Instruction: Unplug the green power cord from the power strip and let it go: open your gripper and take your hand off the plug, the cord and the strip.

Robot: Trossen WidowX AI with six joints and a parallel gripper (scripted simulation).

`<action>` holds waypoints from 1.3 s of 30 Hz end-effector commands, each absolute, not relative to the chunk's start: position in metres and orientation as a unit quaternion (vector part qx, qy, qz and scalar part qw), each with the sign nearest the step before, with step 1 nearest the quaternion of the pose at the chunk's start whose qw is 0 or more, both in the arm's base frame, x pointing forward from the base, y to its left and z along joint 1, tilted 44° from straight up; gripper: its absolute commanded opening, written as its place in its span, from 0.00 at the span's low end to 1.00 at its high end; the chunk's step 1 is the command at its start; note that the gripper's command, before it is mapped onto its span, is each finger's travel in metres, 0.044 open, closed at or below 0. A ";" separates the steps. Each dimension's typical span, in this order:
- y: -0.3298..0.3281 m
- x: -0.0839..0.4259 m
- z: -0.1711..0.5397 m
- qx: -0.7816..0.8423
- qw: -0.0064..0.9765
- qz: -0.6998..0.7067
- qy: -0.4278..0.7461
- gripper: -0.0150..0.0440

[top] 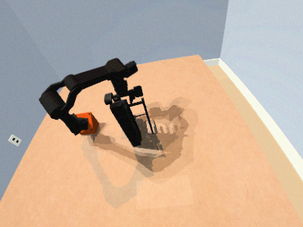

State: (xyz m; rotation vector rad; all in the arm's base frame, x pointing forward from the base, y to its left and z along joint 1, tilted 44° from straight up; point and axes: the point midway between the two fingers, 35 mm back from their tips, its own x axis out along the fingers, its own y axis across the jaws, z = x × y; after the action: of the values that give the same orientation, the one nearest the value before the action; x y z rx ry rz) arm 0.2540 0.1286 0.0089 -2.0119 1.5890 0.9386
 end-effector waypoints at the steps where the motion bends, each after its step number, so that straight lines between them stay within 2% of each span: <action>1: 0.134 0.254 0.013 -0.726 0.204 0.341 0.561 0.53; 39: 0.102 0.265 0.028 -0.727 0.203 0.340 0.561 0.53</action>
State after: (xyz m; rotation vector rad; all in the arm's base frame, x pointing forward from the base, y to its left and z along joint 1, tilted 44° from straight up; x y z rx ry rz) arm 0.2649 0.1034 0.0298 -2.0202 1.5708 0.9467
